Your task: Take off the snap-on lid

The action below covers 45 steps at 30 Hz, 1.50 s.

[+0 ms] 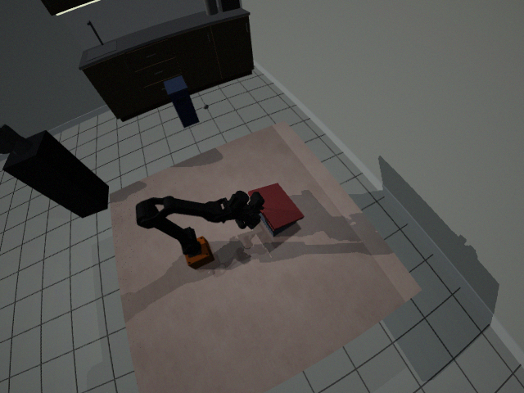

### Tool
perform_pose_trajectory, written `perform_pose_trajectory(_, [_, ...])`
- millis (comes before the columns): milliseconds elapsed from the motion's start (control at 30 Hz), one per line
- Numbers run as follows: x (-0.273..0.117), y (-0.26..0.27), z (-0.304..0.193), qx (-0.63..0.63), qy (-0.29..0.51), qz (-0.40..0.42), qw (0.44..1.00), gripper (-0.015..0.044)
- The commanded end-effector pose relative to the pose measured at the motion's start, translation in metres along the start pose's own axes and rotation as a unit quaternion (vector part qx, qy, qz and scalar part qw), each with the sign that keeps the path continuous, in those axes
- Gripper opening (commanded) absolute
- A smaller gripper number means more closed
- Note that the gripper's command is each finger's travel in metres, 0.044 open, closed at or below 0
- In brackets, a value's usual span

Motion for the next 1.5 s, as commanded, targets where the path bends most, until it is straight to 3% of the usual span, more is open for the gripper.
perform_pose_trajectory(0, [-0.004,0.012,-0.003,-0.001,0.003,0.009,1.0,0.0])
perform_pose_trajectory(1467, [-0.017,0.076,-0.016,-0.001,0.003,0.01,1.0,0.0])
Point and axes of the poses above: the point midway between the two fingers, 35 mm back from their tips, its own x axis out along the fingers, its own y axis across the jaws, z = x × y, the point moved 5 cm from there along -x, back along the fingers, and after that the axes turned 12 degrees about x, right-handed, at the moved point
